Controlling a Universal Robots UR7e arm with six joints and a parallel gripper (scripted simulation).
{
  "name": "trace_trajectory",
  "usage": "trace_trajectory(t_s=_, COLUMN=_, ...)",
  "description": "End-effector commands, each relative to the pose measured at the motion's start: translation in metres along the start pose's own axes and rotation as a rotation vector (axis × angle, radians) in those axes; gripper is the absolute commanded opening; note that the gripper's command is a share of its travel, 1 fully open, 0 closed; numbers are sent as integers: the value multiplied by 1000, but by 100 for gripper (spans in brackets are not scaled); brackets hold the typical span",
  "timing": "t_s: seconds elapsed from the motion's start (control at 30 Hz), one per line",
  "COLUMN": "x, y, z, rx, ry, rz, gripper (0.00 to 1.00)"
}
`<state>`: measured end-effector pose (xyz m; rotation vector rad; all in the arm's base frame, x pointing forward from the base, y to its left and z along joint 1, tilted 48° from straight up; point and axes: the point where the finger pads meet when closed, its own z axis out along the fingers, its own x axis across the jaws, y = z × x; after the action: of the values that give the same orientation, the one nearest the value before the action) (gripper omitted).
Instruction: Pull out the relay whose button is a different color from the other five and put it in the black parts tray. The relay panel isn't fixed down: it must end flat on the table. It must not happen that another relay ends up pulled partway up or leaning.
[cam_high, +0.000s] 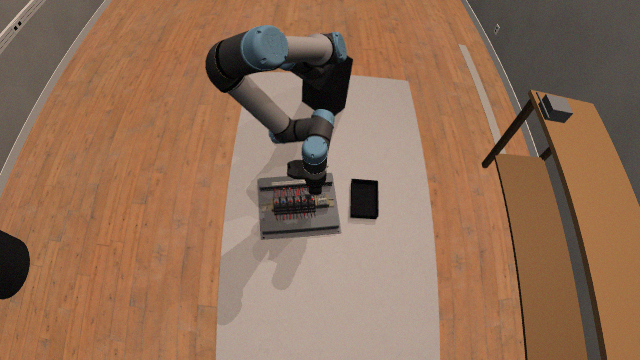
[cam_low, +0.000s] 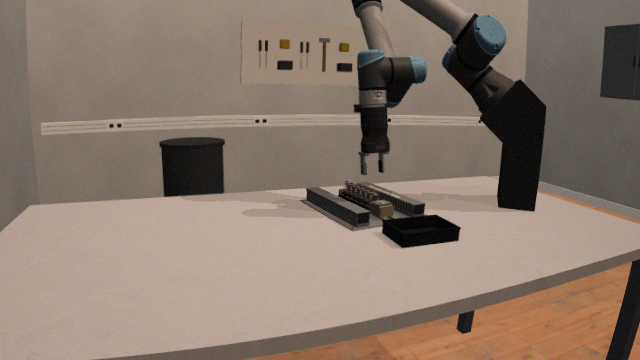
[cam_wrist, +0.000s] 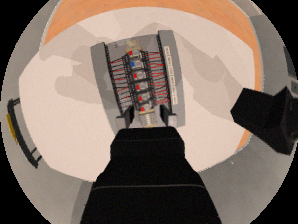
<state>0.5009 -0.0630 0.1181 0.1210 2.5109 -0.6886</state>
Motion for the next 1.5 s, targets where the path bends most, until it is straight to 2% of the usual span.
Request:
trace_trajectory(t_s=0.0, x=-1, y=0, z=-1, rx=12, ry=-19, rz=-36, gripper=98)
trace_trajectory(t_s=0.63, x=0, y=-2, z=-5, rx=44, ry=-54, rz=-121, gripper=98)
trace_trajectory(t_s=1.47, x=0, y=-2, z=-7, rx=58, ry=-68, rz=-155, gripper=98)
